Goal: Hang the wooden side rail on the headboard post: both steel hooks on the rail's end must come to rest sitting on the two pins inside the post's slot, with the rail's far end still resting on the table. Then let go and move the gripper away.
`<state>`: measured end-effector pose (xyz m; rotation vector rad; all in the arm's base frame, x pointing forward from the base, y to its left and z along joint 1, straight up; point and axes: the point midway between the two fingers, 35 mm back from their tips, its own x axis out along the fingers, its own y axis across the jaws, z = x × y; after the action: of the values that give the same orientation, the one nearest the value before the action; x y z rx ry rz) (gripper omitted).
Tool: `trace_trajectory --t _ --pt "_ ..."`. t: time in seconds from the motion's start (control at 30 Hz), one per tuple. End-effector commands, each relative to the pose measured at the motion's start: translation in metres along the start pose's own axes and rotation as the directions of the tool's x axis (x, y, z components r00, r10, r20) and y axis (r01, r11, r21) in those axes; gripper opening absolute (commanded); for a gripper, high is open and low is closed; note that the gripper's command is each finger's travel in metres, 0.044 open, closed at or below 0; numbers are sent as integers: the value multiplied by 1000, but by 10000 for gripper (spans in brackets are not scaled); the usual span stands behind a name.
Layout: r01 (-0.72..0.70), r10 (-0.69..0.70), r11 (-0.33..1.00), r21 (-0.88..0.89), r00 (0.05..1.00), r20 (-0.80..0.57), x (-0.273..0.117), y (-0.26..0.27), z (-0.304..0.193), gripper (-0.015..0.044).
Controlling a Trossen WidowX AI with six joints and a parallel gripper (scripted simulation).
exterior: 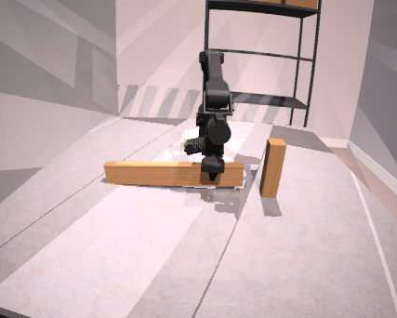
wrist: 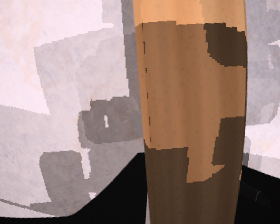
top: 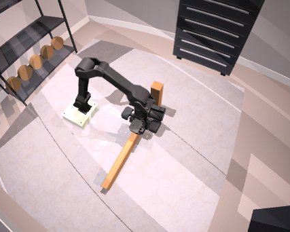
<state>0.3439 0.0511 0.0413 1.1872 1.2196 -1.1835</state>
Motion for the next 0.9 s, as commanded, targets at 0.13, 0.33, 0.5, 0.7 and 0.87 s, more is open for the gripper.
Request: trace_trajectory --t 0.13,0.33,0.5,0.7,0.87 --pt "-17 17 1000 2 1000 -3 -3 4 -2 0" --pt "-17 17 1000 2 1000 -3 -2 3 -3 0" --pt "-17 17 1000 2 1000 -3 -2 2 -4 0" --pt "-17 17 1000 2 1000 -3 -1 2 -4 0" --pt "-17 17 1000 2 1000 -3 -2 1 -5 0"
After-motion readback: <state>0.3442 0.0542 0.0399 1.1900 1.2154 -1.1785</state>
